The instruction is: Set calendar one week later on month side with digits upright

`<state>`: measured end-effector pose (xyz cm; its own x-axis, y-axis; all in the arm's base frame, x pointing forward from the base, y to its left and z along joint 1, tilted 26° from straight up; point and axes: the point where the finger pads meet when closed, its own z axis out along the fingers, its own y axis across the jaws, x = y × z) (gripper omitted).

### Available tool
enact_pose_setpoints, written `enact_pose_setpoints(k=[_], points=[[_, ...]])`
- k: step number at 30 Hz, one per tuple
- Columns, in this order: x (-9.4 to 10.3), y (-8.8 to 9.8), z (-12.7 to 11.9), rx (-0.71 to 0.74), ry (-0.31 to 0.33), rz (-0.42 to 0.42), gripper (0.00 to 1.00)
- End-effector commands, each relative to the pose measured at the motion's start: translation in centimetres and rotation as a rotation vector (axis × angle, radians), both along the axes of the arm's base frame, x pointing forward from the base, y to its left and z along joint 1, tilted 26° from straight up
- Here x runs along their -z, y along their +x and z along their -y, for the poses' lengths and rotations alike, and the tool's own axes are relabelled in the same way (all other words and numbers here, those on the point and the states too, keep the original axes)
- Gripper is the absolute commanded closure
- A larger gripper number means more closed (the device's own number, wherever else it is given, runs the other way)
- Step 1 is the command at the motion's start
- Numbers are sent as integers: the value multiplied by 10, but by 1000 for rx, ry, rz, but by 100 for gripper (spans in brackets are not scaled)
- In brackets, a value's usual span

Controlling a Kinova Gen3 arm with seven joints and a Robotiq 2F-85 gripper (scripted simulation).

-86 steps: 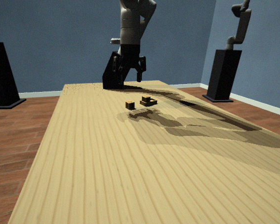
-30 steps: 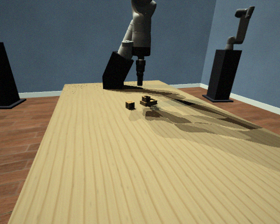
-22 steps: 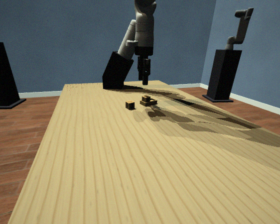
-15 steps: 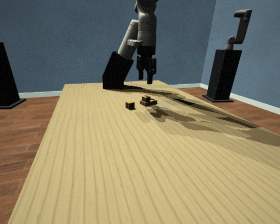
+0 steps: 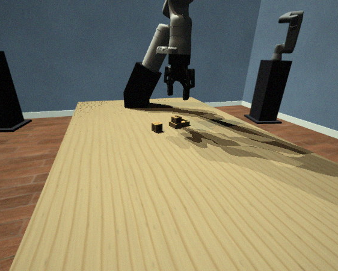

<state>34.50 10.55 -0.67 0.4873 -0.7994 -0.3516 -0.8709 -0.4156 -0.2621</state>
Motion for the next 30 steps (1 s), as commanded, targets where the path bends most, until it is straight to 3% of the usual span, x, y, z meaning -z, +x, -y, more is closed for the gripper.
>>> enact_pose_setpoints(k=[1,9,10,30], points=[[-1,0,0,-6,-1,8,0],[-2,0,0,-13,-2,11,0],[-2,0,0,-13,-2,11,54],[-2,0,0,-13,-2,11,54]])
